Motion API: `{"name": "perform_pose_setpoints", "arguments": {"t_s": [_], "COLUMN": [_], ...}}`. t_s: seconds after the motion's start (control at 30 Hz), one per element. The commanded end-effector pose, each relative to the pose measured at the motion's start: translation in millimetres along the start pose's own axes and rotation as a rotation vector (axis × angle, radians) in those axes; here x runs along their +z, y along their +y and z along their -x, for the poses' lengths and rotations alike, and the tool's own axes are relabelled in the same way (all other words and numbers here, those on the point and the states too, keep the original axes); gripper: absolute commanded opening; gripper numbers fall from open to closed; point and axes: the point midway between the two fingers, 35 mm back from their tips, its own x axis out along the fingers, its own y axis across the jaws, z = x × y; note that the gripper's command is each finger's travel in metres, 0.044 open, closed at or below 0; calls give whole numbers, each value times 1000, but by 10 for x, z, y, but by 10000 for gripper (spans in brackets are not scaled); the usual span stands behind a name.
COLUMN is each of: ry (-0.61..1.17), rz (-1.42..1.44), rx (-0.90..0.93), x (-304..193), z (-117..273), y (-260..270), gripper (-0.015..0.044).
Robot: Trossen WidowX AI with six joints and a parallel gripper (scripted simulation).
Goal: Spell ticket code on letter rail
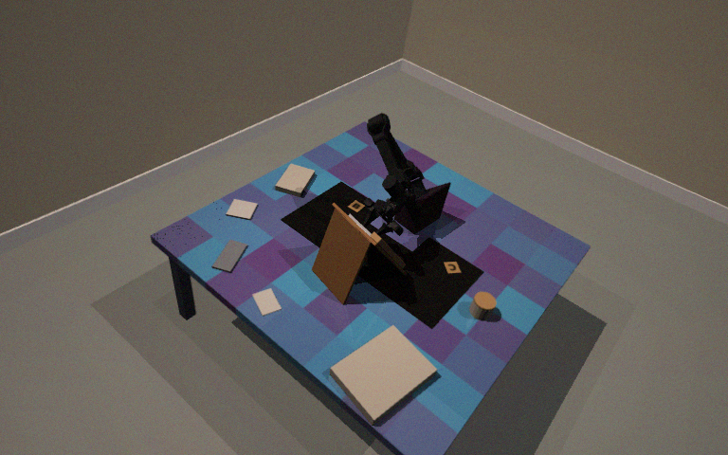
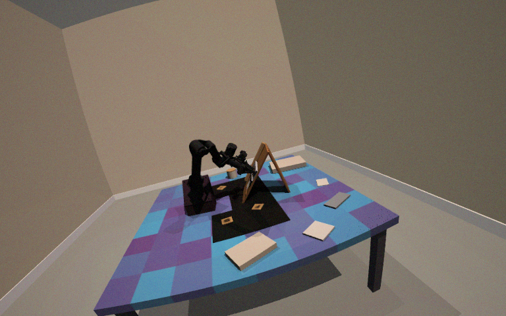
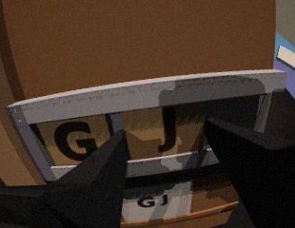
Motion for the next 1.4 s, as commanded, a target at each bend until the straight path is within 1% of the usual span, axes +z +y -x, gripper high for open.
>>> {"name": "perform_pose_setpoints", "arguments": {"t_s": [0.0,0.13,0.17,0.53,1.37], "ry": [0,-1,-1,0,0], "rz": [0,-7,-7,-8,-8], "rx": [0,-3,-3,-2,-2], "x": [1,0,0,15,-28], "z": [1,40,57,165,281], "y": [-2,0,0,-3,35], "gripper": [184,289,295,295,295]}}
